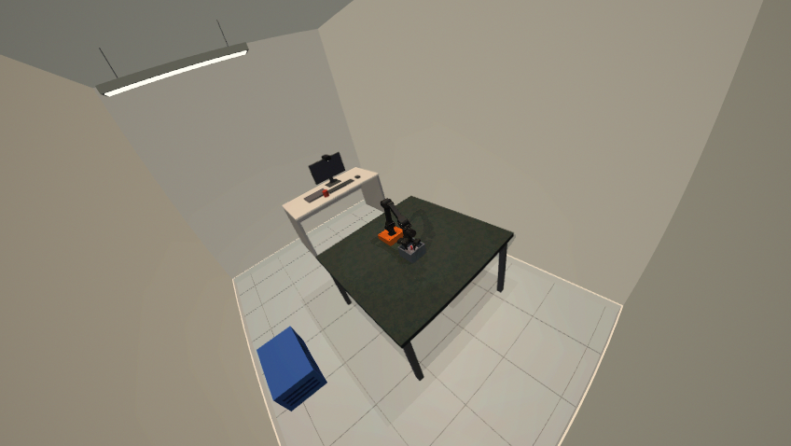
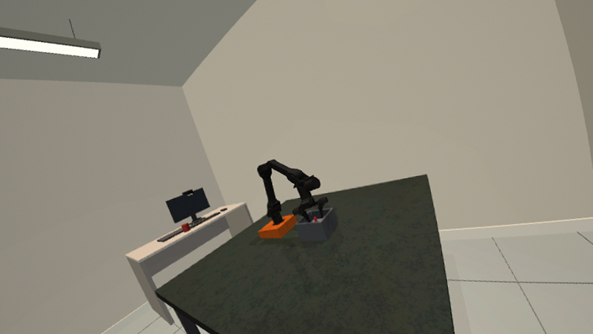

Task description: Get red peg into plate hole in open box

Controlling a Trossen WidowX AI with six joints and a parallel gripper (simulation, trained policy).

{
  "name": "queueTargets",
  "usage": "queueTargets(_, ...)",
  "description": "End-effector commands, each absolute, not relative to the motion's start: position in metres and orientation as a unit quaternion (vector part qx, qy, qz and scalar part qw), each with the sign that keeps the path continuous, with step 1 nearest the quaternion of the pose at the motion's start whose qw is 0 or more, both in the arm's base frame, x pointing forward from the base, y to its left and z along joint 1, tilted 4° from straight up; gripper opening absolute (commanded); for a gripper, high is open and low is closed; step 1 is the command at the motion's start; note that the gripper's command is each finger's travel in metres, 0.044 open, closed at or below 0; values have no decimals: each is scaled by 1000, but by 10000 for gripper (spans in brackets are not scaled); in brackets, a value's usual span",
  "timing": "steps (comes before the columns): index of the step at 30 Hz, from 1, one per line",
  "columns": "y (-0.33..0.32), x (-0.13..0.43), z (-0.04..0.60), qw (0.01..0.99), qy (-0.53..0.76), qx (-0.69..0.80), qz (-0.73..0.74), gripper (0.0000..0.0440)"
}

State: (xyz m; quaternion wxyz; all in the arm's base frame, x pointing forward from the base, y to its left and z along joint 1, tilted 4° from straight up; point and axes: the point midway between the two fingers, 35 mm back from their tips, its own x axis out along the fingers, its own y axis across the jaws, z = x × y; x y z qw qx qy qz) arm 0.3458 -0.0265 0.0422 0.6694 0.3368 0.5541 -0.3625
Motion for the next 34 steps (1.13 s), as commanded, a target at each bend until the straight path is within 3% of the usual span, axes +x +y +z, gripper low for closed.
queueTargets(1, -32, 354, 41, 671, 554, 335, -360, 384)
queueTargets(4, -38, 363, 43, 678, 547, 335, -359, 440)
queueTargets(18, -80, 398, 61, 713, 484, 348, -369, 440)
queueTargets(34, -80, 398, 61, 713, 483, 348, -369, 440)
